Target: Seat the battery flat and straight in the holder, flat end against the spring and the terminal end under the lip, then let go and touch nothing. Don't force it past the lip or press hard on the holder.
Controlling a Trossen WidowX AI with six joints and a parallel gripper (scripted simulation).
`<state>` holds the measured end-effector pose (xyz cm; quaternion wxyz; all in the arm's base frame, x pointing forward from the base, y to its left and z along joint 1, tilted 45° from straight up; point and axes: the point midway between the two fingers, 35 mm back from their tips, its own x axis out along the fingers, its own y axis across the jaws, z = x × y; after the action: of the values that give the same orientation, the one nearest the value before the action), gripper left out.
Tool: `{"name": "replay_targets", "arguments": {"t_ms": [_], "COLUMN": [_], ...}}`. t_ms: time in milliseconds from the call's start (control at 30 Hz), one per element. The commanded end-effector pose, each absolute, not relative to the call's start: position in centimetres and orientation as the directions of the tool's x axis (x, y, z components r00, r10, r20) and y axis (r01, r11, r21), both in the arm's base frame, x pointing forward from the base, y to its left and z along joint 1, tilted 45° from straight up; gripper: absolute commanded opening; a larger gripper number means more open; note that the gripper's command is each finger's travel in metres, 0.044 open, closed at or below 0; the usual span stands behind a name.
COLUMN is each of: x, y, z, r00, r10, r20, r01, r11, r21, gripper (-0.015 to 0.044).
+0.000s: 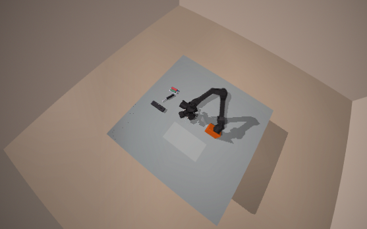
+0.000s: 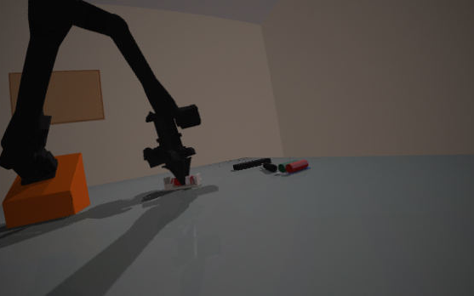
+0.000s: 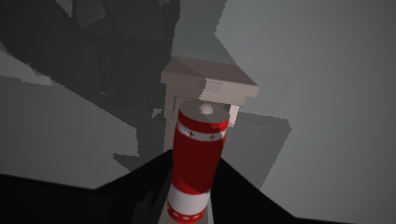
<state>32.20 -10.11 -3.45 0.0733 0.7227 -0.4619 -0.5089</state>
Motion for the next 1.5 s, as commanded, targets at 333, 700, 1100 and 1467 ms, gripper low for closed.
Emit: {"name": "replay_targets", "arguments": {"t_ms": [333, 700, 1100, 1467], "x": [31.2, 31.0, 31.0, 31.2], "y": [-9.7, -9.6, -9.6, -9.1], "z": [-3.8, -3.9, -3.9, -3.4], "r00": [0.07, 0.072, 0.072, 0.073], "r10": [-0.749, -0.749, -0.749, -0.749], "r20": [-0.659, -0.659, -0.659, -0.659], "r01": [-0.59, -0.59, -0.59, -0.589], "r11": [-0.564, -0.564, -0.564, -0.566], "r21": [0.578, 0.578, 0.578, 0.578], "gripper": [0.0081, 0.0081, 0.0081, 0.0183]}}
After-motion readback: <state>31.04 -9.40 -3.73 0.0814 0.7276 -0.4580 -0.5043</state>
